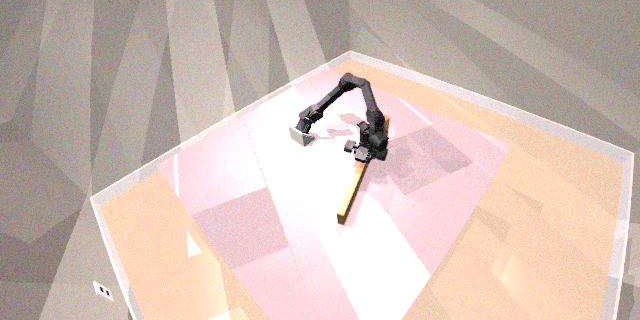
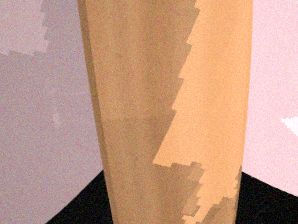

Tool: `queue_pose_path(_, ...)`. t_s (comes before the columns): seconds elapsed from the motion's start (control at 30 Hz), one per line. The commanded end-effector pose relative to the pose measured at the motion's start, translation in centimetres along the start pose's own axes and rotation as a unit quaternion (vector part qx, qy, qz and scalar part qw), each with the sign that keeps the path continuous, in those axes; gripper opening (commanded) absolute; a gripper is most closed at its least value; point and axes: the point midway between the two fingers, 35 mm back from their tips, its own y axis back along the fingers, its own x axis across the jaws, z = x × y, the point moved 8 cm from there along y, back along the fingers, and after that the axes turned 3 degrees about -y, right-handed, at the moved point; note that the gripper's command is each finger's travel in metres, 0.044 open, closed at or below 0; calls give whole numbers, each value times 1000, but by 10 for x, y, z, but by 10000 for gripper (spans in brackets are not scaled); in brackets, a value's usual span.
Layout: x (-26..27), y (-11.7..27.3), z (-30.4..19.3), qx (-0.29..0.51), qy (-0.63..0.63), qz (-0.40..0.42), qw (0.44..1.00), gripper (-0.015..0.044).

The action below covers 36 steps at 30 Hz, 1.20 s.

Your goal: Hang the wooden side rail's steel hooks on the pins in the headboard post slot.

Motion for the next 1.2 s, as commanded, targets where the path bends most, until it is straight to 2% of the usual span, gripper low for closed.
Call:
queue_pose_path(0.0,0,0,0,1,-12,1,1000,0)
queue_pose_path(1.17,-24,0,-3,1,-165,0,986,0)
